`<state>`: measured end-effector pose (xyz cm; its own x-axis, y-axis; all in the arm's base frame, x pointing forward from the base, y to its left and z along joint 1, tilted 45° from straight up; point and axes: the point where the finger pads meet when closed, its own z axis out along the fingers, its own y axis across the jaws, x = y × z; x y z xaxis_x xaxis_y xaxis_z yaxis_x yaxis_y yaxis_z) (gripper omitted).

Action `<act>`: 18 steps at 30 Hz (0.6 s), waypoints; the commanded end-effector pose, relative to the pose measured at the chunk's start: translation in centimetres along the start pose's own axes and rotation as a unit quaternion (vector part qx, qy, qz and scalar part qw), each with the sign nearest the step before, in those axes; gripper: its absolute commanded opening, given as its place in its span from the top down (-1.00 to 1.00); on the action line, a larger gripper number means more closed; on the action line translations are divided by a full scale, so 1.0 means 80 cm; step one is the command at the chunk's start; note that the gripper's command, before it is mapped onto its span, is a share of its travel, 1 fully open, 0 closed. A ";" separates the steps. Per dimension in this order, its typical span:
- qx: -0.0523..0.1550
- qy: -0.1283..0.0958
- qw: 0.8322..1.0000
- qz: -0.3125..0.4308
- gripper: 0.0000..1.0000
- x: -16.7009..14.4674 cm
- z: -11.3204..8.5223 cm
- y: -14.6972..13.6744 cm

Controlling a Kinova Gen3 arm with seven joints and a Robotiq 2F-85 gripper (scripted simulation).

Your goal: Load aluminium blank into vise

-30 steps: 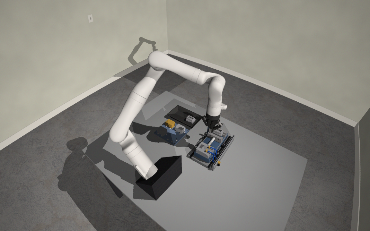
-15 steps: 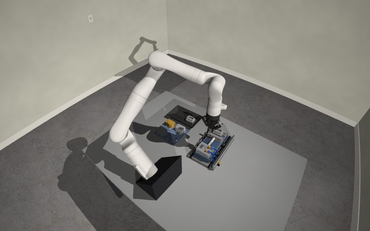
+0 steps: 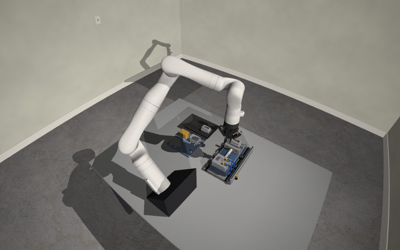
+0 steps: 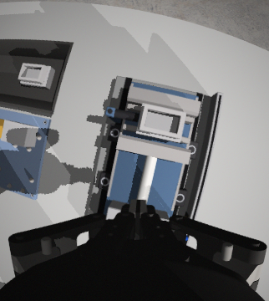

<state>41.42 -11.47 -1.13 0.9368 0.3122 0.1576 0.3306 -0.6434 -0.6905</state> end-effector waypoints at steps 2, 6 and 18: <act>0.001 0.000 0.999 -0.052 1.00 0.009 0.000 0.004; 0.003 -0.002 0.991 -0.135 1.00 0.022 0.001 0.007; 0.004 -0.003 0.930 -0.367 1.00 0.060 0.002 0.016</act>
<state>45.66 -10.49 -1.27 0.5025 0.6589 0.5598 0.8546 -0.2803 -0.4372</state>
